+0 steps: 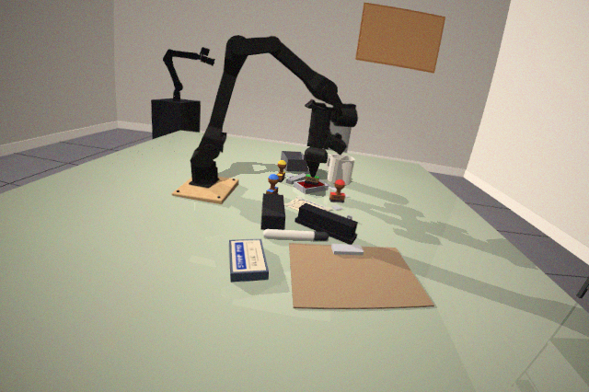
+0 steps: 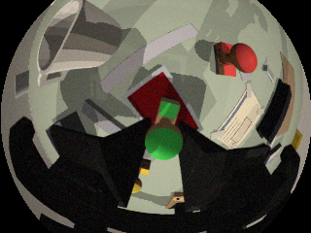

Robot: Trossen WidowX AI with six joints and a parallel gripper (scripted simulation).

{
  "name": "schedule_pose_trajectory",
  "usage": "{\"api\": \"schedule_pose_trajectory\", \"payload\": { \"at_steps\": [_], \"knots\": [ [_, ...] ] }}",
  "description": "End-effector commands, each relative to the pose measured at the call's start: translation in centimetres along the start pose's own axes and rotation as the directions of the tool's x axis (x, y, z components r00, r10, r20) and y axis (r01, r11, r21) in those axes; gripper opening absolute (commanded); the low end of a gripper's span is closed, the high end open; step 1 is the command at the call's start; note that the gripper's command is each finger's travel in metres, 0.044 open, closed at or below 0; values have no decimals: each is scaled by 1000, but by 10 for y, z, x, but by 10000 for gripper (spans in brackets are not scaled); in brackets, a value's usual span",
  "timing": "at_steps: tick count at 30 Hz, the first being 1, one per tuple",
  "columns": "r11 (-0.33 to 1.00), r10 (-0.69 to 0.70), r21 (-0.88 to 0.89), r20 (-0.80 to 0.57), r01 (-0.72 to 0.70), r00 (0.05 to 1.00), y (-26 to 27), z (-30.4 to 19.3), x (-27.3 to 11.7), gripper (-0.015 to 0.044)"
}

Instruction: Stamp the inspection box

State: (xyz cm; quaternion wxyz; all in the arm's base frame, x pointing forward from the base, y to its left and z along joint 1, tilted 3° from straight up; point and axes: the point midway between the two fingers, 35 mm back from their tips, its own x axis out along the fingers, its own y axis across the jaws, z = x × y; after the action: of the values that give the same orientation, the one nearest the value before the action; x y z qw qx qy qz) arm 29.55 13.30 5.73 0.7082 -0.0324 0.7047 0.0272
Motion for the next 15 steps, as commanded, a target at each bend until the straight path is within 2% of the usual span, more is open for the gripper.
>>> {"api": "schedule_pose_trajectory", "payload": {
  "at_steps": [1,15],
  "knots": [
    [1000,5,0,-1,-5,1000,1,0,1,0],
    [1000,5,0,-1,-5,1000,0,0,4,0]
  ]
}}
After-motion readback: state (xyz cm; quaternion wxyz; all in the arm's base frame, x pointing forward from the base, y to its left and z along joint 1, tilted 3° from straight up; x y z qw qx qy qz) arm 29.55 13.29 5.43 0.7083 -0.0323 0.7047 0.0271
